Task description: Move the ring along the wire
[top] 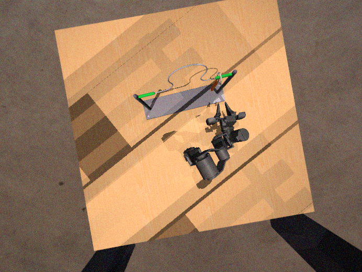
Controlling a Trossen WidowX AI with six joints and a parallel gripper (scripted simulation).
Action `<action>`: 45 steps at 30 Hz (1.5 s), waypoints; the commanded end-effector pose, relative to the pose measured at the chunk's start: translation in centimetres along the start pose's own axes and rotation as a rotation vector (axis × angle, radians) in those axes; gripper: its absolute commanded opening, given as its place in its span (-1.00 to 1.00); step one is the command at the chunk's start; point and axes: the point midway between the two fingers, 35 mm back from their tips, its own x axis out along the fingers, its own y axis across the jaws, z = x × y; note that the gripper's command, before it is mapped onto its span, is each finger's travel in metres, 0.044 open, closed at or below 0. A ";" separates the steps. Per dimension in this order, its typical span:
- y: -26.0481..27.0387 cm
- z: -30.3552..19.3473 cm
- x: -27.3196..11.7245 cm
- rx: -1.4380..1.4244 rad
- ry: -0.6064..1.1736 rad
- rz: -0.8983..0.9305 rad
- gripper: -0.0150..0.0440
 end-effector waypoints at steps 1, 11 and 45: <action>2.4 -2.1 -1.3 0.014 -0.013 0.048 0.05; 3.0 -1.8 -0.8 0.020 -0.011 0.063 0.05; 3.4 2.8 5.6 0.019 -0.023 0.064 0.05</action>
